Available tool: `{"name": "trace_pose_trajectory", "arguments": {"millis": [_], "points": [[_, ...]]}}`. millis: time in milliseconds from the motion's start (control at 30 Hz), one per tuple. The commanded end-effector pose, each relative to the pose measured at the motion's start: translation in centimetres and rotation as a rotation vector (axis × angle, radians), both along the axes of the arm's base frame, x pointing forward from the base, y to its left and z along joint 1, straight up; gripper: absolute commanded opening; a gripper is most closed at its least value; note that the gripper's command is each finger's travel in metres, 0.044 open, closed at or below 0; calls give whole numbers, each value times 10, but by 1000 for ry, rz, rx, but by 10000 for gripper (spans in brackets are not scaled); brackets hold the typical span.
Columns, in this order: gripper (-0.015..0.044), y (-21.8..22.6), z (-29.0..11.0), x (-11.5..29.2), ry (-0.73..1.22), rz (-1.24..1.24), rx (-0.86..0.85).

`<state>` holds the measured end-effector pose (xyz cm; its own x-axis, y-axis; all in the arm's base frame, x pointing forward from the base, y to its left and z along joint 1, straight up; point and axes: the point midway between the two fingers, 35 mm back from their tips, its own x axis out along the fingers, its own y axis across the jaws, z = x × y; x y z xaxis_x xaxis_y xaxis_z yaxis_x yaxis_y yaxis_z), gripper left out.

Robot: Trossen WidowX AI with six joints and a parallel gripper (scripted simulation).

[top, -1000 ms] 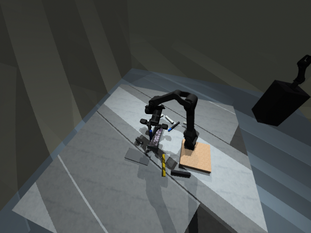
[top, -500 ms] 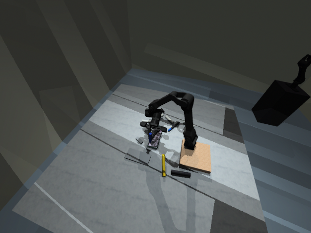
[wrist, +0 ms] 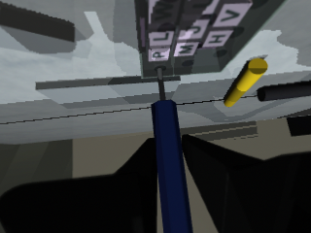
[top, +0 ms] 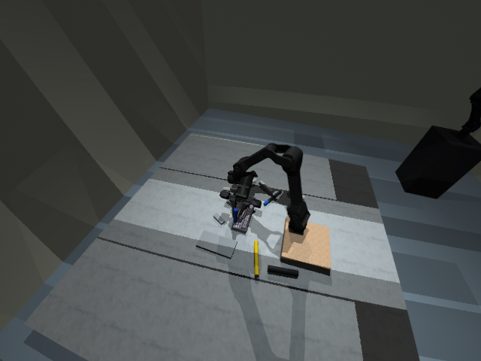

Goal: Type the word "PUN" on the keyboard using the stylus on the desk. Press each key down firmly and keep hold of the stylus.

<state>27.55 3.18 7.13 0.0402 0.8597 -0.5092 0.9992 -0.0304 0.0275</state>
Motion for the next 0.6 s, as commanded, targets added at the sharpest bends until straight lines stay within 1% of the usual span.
{"name": "trace_pose_trajectory", "arguments": {"millis": [0,567], "points": [[81,0,-3,0,0,-1,4],[81,0,-12,1,0,-1,5]]}}
